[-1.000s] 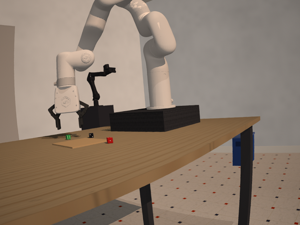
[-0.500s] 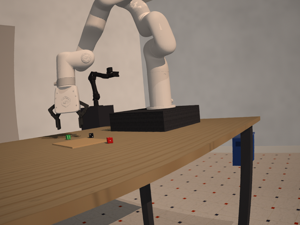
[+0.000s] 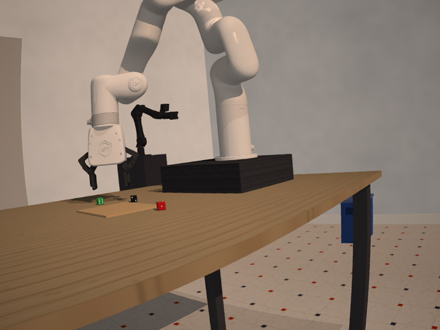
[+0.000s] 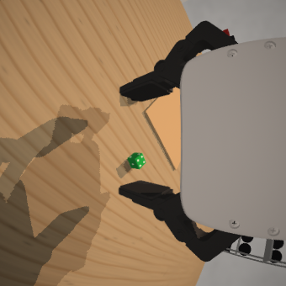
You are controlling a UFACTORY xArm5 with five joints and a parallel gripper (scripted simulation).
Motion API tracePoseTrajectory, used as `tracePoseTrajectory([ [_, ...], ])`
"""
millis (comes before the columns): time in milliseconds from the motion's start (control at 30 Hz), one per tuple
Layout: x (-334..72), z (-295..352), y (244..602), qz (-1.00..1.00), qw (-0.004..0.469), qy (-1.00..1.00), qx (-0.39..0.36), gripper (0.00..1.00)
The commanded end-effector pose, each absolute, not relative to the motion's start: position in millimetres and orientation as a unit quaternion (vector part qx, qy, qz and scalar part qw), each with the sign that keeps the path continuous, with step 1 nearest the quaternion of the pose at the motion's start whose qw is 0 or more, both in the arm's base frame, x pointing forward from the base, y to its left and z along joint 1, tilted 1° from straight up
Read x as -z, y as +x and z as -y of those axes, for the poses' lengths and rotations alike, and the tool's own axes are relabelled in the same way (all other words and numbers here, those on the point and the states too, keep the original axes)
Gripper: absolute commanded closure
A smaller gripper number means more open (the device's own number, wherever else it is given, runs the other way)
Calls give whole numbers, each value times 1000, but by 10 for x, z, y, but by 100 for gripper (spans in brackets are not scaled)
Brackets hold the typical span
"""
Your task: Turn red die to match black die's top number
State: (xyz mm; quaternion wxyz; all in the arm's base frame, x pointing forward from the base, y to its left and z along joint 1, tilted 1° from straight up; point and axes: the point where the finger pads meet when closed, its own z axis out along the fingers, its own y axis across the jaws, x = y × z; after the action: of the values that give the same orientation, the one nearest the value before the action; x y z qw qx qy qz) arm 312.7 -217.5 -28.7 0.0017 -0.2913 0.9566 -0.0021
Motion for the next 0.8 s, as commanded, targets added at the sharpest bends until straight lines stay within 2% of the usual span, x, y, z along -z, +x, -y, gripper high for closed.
tracePoseTrajectory([
  [0, 275, 1951, 2990, -957, 3, -291, 4, 0],
  [333, 277, 1633, 2785, -957, 4, -291, 4, 0],
  [767, 278, 1620, 2777, -957, 4, -291, 4, 0],
])
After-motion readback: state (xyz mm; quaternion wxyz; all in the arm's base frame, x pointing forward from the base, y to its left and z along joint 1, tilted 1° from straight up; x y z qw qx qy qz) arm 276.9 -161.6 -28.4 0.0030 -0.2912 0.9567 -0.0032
